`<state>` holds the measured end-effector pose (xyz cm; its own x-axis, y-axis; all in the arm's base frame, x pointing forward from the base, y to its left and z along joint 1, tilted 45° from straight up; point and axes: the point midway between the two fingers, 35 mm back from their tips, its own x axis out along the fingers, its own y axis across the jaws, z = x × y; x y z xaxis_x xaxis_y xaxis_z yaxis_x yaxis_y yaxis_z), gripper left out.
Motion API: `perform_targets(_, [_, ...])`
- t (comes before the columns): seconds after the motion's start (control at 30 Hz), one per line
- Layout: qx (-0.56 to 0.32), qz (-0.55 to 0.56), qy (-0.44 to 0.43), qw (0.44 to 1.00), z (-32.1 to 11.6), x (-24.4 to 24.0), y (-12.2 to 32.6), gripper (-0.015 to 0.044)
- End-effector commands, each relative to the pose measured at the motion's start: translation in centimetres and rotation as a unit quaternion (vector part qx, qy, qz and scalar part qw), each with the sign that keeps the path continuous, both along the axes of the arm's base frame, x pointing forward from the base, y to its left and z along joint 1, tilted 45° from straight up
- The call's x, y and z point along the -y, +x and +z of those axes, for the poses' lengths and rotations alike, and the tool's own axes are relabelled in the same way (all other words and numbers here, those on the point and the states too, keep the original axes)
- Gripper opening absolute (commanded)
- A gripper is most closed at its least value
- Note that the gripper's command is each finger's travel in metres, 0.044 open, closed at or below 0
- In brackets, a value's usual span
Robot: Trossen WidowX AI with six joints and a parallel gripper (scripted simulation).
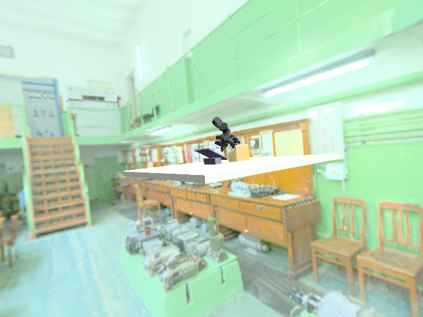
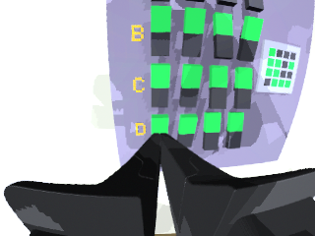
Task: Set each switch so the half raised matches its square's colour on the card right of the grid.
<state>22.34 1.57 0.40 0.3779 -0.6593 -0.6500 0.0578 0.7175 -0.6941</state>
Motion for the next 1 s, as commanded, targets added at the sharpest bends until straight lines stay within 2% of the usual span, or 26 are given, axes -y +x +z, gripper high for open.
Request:
perform_targets(0.0, [-0.002,-0.001,-0.006,1.0,-0.42,0.66,0.16,0.0])
perform_targets(0.97, [-0.002,-0.001,-0.005,1.0,-1.33,1.6,0.74,0.0])
